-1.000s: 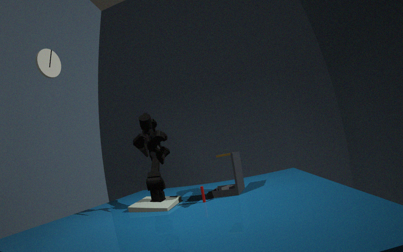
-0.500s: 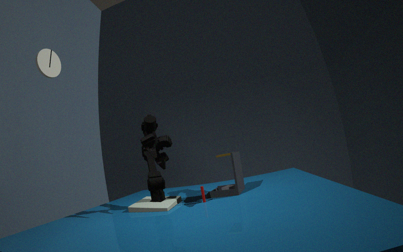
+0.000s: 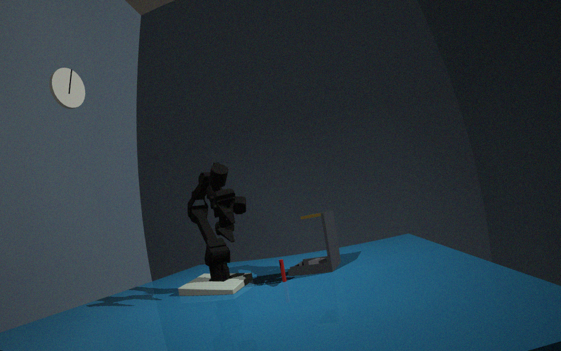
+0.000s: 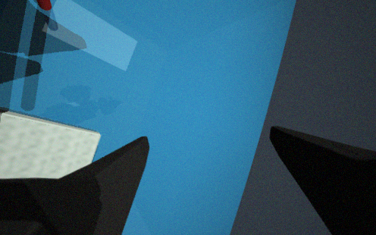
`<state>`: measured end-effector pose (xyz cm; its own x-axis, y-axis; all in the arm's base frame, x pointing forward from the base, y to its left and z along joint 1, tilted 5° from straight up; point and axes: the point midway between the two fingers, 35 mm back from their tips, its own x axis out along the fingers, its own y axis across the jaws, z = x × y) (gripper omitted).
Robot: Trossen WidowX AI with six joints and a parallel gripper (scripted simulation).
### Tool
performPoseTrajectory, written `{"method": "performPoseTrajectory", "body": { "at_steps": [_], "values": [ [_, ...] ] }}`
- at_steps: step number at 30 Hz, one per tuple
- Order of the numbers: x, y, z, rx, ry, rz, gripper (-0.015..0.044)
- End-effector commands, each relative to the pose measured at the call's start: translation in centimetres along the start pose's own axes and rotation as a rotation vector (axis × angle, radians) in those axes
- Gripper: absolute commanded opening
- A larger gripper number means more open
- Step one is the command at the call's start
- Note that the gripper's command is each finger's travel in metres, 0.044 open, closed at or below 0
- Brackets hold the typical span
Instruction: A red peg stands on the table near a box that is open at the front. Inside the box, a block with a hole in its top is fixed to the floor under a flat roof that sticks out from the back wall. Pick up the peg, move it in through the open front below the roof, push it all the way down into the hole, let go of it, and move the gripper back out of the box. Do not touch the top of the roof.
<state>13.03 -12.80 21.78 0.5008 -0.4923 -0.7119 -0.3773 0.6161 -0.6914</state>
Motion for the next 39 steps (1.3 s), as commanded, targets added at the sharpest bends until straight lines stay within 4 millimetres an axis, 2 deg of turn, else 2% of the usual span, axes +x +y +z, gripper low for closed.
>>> {"method": "performPoseTrajectory", "body": {
  "at_steps": [1, 20, 39],
  "values": [
    [0.8, 0.2, 0.6, -0.112, -0.009, 0.008, 0.044],
    [3.5, 1.3, 4.5, -0.636, -0.075, -0.004, 0.044],
    [5.2, 3.6, 8.8, -1.157, -0.137, -0.067, 0.044]
  ]
}}
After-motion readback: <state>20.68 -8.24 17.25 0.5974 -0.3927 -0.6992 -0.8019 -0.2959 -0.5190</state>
